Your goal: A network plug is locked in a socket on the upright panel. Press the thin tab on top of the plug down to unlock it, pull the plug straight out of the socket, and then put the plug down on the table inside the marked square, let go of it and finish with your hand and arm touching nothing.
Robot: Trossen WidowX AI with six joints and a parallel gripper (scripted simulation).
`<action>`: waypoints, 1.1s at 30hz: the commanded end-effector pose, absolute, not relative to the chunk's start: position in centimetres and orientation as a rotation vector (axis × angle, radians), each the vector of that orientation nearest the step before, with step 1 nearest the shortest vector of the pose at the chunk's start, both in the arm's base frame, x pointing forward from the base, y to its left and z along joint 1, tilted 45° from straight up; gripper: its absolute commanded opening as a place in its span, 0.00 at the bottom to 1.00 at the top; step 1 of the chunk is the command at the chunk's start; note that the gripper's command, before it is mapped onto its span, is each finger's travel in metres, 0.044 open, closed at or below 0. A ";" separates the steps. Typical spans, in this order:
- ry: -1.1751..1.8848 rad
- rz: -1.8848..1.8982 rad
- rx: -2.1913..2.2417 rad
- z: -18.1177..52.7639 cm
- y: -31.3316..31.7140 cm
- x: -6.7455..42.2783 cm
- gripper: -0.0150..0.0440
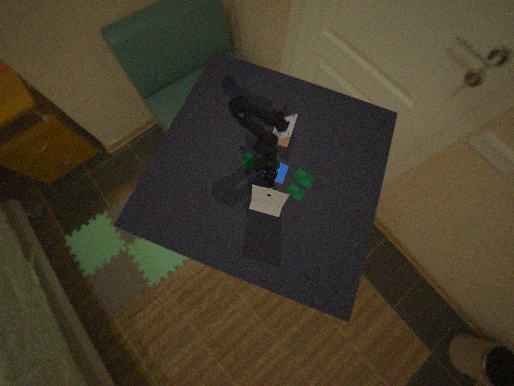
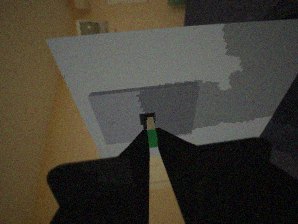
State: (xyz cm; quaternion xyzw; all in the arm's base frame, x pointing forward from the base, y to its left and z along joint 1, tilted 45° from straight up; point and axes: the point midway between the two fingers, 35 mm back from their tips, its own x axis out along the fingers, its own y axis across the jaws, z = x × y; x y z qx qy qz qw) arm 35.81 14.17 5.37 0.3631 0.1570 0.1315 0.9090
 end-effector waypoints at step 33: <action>0.328 0.263 0.753 5.2 13.7 33.6 0.25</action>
